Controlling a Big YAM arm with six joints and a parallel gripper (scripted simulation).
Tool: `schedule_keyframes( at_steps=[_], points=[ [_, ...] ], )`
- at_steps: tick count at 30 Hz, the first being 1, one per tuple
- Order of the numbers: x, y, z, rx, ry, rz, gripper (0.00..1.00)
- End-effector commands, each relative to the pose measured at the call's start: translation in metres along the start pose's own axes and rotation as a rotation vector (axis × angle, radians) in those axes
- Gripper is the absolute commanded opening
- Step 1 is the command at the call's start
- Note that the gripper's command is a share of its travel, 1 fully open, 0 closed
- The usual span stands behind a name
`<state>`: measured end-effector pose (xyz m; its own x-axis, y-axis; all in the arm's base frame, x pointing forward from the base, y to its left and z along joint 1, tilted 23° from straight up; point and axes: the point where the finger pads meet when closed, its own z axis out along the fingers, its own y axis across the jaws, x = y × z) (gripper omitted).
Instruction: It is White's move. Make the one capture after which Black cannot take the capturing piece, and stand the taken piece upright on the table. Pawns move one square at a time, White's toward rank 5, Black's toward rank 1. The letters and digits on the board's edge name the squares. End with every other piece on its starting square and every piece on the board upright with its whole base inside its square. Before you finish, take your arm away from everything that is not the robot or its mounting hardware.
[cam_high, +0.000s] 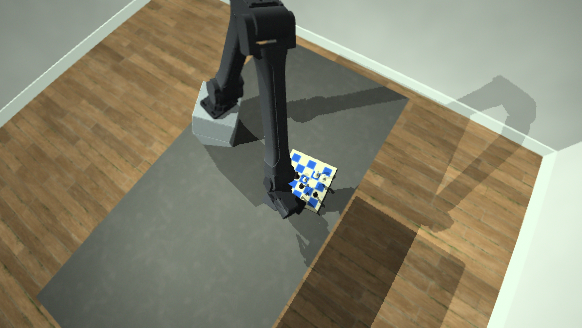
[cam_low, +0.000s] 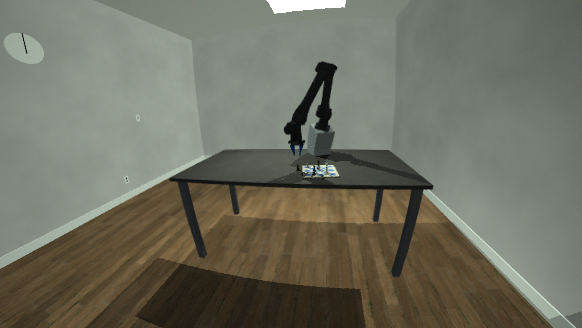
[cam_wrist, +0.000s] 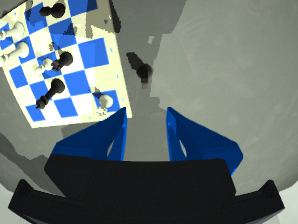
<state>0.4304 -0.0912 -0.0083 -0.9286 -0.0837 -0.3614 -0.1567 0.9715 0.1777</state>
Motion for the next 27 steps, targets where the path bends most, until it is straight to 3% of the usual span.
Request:
schedule_keyframes(
  at_steps=[1, 5, 6, 27],
  points=[
    [-0.0073, -0.0058, -0.0177, 0.010, -0.022, -0.008, 0.36],
    [-0.0078, -0.0061, -0.0198, 0.010, -0.023, -0.009, 0.36],
    [-0.0082, -0.0046, -0.0193, 0.009, -0.022, -0.010, 1.00],
    [-0.0083, -0.0031, -0.0184, 0.009, -0.023, 0.005, 1.00]
  ],
)
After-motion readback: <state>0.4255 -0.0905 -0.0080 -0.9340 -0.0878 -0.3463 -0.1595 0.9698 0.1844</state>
